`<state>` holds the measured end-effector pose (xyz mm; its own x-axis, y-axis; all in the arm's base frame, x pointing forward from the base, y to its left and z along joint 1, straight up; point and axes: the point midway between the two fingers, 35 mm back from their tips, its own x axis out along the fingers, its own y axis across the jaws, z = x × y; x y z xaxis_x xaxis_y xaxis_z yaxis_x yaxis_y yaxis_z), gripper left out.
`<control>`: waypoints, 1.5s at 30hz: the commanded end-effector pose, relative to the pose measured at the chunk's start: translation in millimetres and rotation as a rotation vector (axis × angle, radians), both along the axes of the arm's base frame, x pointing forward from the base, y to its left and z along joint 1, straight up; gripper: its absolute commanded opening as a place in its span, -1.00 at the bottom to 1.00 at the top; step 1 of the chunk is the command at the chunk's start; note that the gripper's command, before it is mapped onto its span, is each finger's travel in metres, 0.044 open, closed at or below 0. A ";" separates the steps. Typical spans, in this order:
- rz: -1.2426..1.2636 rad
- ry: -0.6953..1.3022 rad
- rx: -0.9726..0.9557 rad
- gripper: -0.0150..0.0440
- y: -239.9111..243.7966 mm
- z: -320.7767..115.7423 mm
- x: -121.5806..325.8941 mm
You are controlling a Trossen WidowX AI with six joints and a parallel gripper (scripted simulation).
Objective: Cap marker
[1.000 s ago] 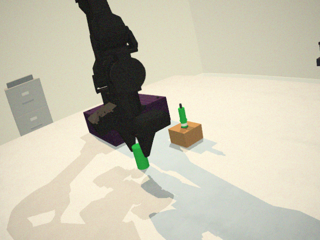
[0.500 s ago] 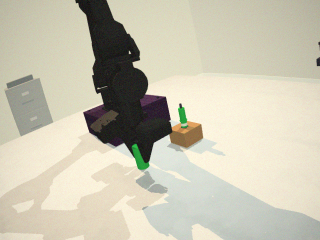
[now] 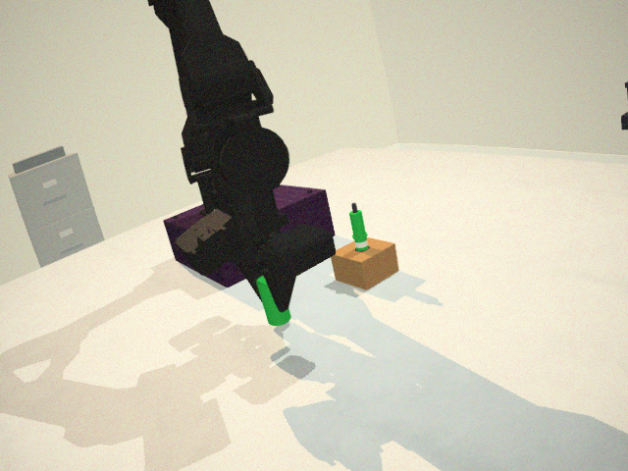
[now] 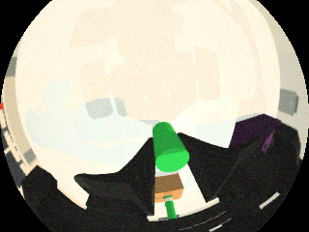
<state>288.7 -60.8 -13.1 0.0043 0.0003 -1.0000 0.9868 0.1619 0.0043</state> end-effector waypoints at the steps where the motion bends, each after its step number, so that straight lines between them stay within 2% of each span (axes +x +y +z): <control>1: -0.006 -0.018 -0.007 -0.49 -1.3 16.6 5.3; 11: -0.006 -0.018 -0.007 -0.49 -0.7 50.3 3.5; 19: 0.001 -0.018 -0.008 -0.49 3.4 54.1 3.7; 45: 0.011 -0.020 -0.002 -0.49 84.1 85.9 -0.2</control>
<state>287.6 12.9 65.3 0.0128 -0.0032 -0.9999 0.9839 0.1785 0.0120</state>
